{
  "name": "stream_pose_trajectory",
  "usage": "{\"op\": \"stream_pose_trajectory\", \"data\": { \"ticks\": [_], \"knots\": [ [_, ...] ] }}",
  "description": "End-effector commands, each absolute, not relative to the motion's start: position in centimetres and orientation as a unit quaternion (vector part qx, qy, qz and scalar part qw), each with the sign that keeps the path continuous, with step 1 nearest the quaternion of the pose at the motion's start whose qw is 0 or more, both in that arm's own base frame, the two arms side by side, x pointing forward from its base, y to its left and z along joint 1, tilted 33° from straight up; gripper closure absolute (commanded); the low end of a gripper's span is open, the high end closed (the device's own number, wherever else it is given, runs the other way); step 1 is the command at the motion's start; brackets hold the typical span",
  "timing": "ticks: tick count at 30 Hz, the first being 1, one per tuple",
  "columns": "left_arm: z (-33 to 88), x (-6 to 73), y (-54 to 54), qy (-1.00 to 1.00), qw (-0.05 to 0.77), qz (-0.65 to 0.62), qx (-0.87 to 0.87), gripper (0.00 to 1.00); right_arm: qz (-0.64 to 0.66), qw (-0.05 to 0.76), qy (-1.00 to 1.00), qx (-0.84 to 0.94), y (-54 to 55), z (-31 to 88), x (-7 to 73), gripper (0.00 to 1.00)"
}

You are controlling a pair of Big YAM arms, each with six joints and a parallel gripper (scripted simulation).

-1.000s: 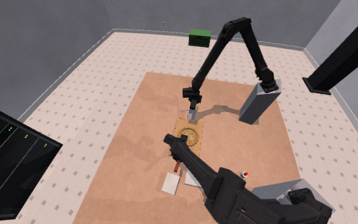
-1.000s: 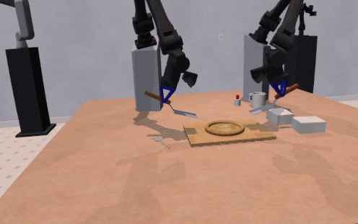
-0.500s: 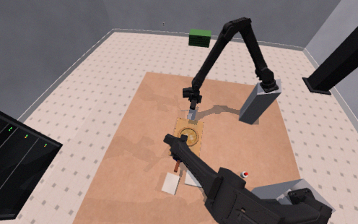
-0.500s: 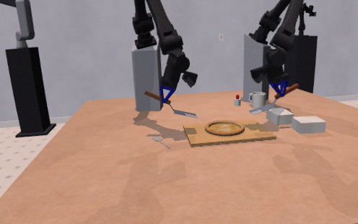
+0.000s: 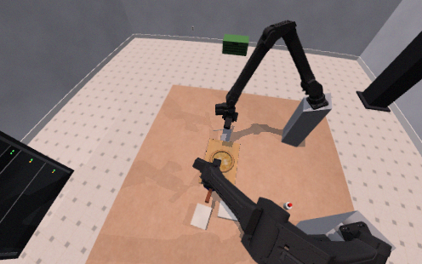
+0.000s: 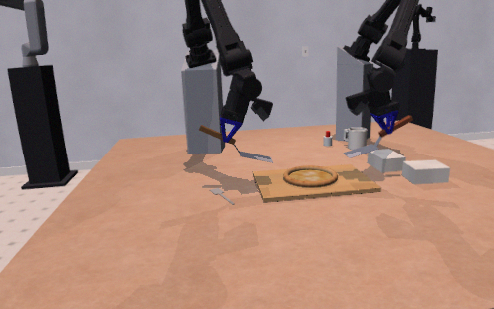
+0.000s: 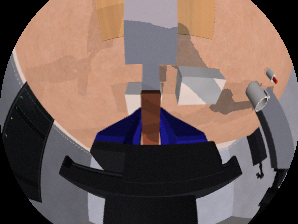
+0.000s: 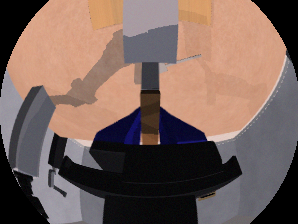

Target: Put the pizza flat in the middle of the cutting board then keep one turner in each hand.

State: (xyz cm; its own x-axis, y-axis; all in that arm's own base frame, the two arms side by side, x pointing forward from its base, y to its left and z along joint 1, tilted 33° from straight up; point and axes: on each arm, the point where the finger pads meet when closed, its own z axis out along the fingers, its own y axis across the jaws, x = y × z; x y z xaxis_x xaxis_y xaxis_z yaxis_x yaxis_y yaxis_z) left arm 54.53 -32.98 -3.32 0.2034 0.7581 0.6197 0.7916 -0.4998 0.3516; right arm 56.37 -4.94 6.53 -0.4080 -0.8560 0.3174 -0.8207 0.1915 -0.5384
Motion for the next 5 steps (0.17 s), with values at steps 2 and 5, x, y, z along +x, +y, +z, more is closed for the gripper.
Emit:
{"op": "stream_pose_trajectory", "data": {
  "ticks": [2,5],
  "knots": [
    [-2.28,55.21,-33.84,-0.501,0.010,-0.388,-0.773,0.94,-0.337,0.043,0.772,-0.537,-4.79,8.06,57.44,0.94],
    [-2.28,55.21,-33.84,-0.501,0.010,-0.388,-0.773,0.94,-0.337,0.043,0.772,-0.537,-4.79,8.06,57.44,0.94]
  ]
}}
